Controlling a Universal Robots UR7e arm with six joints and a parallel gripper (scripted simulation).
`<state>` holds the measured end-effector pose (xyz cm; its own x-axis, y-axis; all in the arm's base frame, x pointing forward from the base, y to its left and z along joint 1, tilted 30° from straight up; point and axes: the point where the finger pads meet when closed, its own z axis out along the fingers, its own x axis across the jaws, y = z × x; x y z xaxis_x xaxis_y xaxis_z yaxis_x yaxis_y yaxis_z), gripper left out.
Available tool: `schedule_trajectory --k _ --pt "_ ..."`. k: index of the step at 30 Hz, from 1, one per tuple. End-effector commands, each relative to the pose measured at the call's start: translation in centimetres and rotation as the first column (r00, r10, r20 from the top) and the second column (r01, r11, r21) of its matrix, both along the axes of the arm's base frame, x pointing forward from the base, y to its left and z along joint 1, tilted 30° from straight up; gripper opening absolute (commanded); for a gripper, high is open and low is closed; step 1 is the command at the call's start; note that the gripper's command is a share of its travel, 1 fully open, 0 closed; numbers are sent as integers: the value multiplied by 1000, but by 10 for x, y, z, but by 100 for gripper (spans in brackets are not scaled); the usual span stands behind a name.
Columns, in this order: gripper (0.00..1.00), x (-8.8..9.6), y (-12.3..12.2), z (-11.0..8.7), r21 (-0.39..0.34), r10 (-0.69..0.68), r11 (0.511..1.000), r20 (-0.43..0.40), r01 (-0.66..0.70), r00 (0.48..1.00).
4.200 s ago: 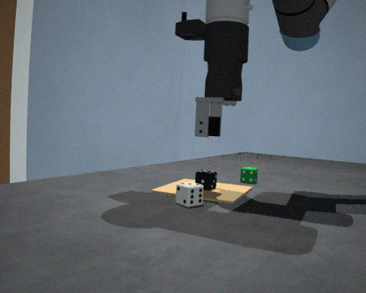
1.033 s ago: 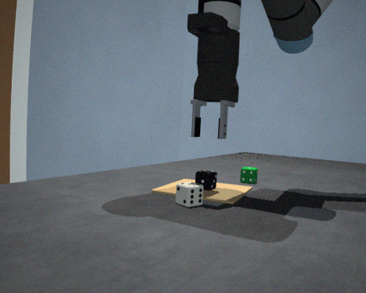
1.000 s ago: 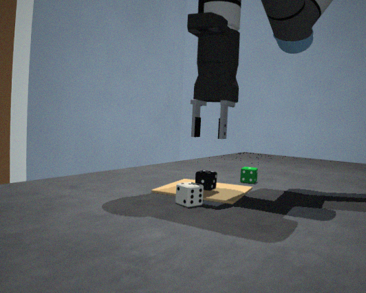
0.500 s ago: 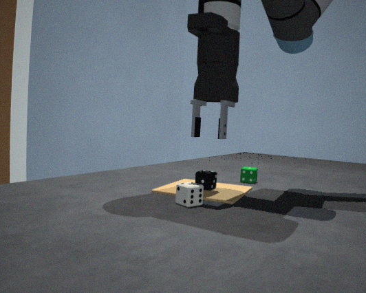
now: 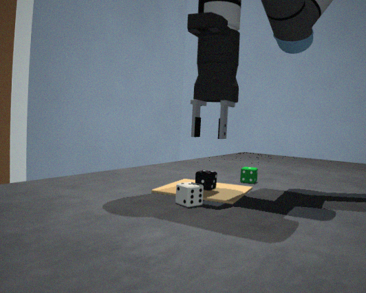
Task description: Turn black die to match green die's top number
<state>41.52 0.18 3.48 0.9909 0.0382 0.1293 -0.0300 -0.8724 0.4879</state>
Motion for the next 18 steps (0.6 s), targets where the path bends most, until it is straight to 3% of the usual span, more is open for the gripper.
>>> schedule_trajectory --k 1,18 --pt "87 0 0 0 0 0 1000 1 0 1000" --pt "87 1 -3 -5 0 0 1000 1 0 1000"
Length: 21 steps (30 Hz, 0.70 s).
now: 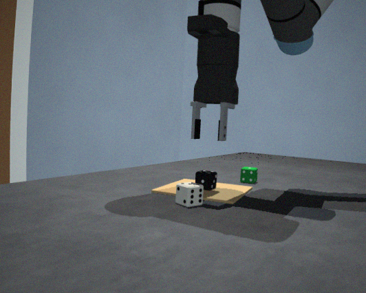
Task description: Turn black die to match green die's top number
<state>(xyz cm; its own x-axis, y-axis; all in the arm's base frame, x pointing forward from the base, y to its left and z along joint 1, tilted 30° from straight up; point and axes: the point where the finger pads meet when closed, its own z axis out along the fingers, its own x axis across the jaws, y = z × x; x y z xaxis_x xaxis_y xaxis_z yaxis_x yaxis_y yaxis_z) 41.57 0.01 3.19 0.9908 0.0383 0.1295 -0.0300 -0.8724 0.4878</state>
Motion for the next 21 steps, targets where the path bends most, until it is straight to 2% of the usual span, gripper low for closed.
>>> schedule_trajectory --k 1,21 --pt "87 1 -2 -3 0 0 1000 1 0 1000" --pt "87 4 -15 -27 0 0 1000 1 0 1000"
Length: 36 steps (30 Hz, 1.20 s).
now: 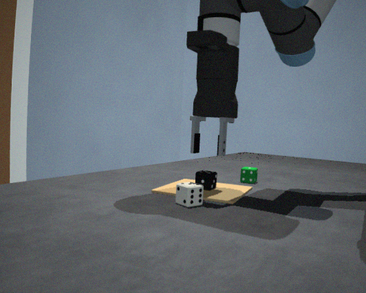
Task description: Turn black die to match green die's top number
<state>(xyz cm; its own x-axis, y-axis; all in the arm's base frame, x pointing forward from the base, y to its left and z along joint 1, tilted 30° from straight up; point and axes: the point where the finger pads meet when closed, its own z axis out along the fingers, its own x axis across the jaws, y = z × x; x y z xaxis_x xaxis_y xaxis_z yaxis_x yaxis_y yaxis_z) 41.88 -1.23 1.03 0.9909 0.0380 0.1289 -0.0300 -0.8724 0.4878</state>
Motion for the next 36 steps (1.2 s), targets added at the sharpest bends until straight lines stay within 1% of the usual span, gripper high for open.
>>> schedule_trajectory --k 1,17,36 --pt "87 1 -4 -6 0 1 1000 2 -1 1000" --pt "87 3 -11 -18 0 1 1000 2 -1 1000" --pt "87 4 -11 -20 0 1 1000 2 -1 1000"
